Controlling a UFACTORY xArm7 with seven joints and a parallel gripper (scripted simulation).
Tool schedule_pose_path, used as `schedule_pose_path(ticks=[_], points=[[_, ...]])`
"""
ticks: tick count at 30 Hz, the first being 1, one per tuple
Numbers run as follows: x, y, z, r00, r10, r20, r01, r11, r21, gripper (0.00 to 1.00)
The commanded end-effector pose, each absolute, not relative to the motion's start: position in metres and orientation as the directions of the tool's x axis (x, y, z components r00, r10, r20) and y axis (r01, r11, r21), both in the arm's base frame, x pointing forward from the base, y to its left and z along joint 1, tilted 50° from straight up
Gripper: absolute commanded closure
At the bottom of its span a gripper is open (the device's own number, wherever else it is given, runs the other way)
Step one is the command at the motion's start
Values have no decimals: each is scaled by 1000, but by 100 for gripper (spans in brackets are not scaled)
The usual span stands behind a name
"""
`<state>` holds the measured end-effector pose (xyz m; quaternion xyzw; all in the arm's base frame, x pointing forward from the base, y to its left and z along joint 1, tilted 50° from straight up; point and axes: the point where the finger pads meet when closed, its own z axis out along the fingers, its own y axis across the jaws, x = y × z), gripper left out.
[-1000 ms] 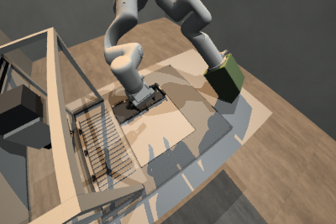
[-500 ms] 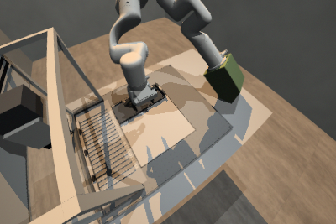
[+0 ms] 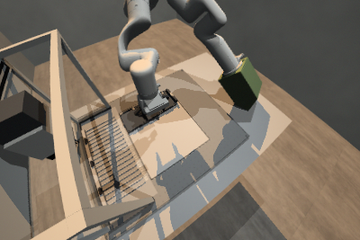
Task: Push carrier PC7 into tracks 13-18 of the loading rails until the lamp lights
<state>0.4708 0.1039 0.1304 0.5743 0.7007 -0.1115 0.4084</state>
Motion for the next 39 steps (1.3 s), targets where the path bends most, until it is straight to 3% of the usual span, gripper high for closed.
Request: schedule_pose_path(ticks=[1, 39], points=[[474, 103, 128, -9, 716, -698, 894, 319, 316, 0], [499, 68, 92, -9, 716, -699, 894, 319, 316, 0]])
